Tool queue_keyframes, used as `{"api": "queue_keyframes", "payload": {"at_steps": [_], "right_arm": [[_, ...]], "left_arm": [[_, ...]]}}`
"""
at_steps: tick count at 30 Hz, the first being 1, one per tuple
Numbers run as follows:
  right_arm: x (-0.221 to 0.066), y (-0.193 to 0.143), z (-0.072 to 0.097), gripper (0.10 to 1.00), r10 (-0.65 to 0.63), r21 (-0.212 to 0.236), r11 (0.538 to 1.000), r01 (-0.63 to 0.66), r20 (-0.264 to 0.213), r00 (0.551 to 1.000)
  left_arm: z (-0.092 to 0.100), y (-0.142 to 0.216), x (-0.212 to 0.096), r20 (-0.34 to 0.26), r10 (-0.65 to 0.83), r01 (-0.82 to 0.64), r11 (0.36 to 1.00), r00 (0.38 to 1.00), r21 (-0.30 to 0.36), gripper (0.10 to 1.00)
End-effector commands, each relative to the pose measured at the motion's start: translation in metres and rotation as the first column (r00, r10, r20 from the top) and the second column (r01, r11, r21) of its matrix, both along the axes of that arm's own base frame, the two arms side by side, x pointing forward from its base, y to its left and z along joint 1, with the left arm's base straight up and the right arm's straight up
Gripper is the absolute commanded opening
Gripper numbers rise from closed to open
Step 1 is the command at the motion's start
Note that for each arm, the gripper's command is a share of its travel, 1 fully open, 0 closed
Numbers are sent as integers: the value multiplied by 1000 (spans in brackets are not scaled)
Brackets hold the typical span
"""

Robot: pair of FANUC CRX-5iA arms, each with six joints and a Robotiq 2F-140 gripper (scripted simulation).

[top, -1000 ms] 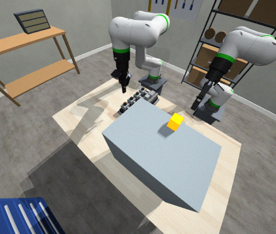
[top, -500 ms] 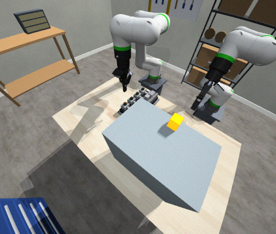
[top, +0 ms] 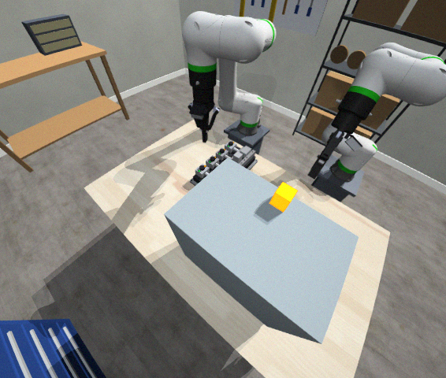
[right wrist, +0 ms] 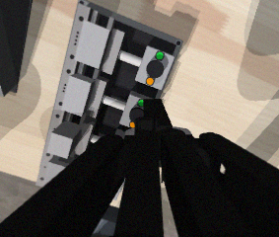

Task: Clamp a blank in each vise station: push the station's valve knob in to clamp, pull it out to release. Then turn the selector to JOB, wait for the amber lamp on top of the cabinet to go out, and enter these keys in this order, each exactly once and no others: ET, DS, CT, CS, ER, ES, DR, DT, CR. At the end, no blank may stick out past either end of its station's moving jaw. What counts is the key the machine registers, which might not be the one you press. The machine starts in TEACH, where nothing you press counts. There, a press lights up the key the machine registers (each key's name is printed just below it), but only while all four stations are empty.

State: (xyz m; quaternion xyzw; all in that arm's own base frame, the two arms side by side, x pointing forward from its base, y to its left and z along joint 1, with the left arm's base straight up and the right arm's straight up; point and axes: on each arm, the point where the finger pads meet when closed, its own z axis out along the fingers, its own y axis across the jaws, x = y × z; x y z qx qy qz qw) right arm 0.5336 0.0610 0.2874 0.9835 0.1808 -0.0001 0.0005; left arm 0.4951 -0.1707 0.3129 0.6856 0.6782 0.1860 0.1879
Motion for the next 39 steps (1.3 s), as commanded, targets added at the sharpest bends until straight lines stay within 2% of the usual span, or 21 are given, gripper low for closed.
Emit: {"api": "queue_keyframes", "payload": {"at_steps": [1, 8, 10, 12, 17, 25, 27, 34, 39], "right_arm": [[-9, 1, 11, 99, 125, 1, 992, -125, 1, 992], [-28, 2, 31, 99, 353, 1, 936, -353, 1, 936], [-28, 2, 31, 99, 353, 1, 936, -353, 1, 936], [-34, 2, 36, 99, 416, 1, 909, -416, 1, 909], [-48, 2, 50, 99, 565, 0, 825, -565, 1, 825], [-69, 1, 68, 99, 751, 0, 660, -751, 1, 660], [-69, 1, 68, 99, 751, 0, 660, -751, 1, 660], [-84, 0, 81, 99, 852, 0, 523, -852, 1, 523], [-91, -1, 87, 99, 894, 0, 448, -894, 1, 448]], "left_arm": [[1, 0, 0, 2, 0, 0, 1000, 1000, -1, 1000], [1, 0, 0, 2, 0, 0, 1000, 1000, -1, 1000], [1, 0, 0, 2, 0, 0, 1000, 1000, -1, 1000], [1, 0, 0, 2, 0, 0, 1000, 1000, -1, 1000], [1, 0, 0, 2, 0, 0, 1000, 1000, -1, 1000], [1, 0, 0, 2, 0, 0, 1000, 1000, -1, 1000], [1, 0, 0, 2, 0, 0, 1000, 1000, -1, 1000], [1, 0, 0, 2, 0, 0, 1000, 1000, -1, 1000], [1, 0, 0, 2, 0, 0, 1000, 1000, -1, 1000]]}}
